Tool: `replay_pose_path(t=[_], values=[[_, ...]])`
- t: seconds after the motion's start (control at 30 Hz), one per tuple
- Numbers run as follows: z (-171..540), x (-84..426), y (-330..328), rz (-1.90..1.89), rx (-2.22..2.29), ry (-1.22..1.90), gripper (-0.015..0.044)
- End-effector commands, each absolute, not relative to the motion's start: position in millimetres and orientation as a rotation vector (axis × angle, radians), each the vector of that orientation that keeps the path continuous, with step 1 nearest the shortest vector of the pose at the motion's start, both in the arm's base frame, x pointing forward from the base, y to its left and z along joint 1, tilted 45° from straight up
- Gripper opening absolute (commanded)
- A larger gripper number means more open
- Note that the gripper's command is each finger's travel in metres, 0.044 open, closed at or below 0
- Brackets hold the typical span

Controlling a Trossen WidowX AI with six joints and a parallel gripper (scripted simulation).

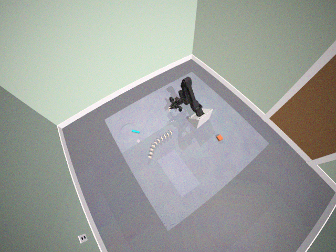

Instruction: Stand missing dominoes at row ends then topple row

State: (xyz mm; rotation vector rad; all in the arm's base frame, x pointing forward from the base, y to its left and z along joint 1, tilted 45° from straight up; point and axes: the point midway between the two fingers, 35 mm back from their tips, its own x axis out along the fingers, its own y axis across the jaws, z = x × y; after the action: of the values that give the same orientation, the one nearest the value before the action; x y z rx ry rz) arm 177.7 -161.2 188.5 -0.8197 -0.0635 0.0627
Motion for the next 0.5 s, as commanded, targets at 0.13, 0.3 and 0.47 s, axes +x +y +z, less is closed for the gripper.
replay_pose_path(t=[0.13, 0.3, 0.47], values=[[177, 181, -178, 0.066, -0.830, -0.059, 0.0022], [168, 183, -187, 0.067, -0.831, -0.055, 0.0022], [158, 185, -197, 0.068, -0.831, -0.051, 0.0022]])
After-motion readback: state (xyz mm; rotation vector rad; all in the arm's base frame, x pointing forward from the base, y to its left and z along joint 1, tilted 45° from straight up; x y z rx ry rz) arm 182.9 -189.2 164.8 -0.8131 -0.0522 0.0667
